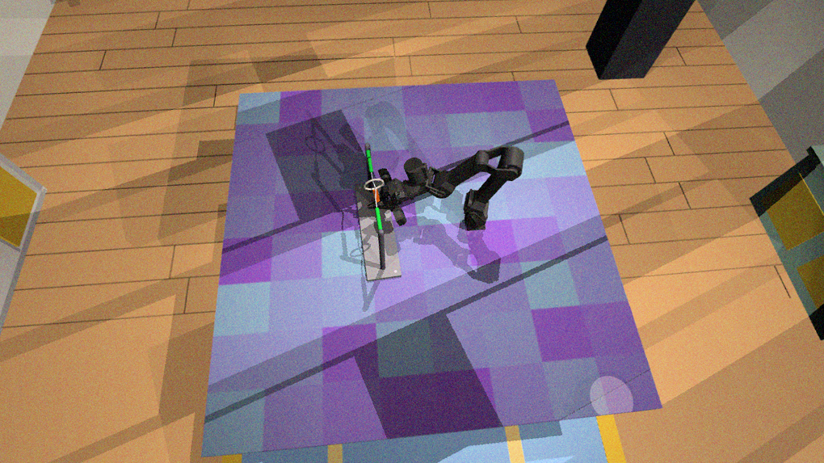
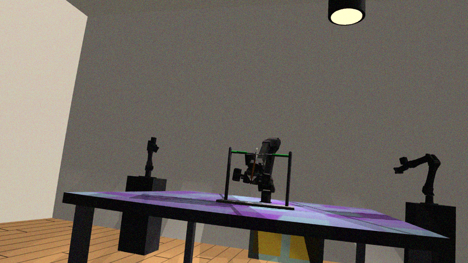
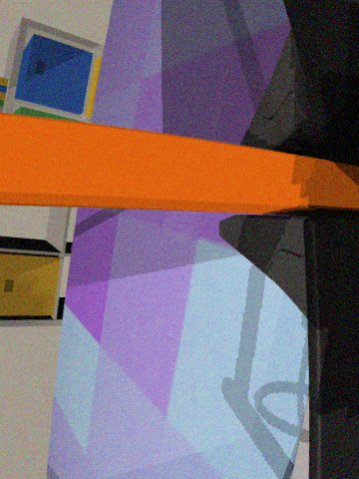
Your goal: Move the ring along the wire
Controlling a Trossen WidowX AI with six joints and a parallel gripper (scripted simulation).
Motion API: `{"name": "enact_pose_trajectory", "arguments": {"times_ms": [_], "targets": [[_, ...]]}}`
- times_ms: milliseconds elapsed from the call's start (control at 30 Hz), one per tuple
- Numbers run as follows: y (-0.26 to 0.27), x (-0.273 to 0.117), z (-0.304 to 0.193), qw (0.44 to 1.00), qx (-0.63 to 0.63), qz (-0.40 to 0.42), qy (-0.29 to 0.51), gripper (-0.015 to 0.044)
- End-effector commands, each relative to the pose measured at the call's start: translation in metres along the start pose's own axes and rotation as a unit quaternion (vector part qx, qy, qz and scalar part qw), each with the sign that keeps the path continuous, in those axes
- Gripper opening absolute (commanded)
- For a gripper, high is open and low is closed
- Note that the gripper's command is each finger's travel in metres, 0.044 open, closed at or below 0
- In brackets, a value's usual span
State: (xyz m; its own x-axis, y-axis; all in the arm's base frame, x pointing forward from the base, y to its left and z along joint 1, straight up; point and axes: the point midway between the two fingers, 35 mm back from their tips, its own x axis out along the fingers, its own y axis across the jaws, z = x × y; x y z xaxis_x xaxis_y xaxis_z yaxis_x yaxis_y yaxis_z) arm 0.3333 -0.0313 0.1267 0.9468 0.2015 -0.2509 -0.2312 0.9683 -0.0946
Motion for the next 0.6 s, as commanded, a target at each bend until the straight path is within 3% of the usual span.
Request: {"name": "enact_pose_trajectory", "arguments": {"times_ms": [0,567], "targets": [[0.005,-0.001,-0.001,1.0,0.005,-0.003,0.0,-0.015],[0.036,0.002,0.001,0.996,0.072,-0.049,-0.004,-0.015]]}}
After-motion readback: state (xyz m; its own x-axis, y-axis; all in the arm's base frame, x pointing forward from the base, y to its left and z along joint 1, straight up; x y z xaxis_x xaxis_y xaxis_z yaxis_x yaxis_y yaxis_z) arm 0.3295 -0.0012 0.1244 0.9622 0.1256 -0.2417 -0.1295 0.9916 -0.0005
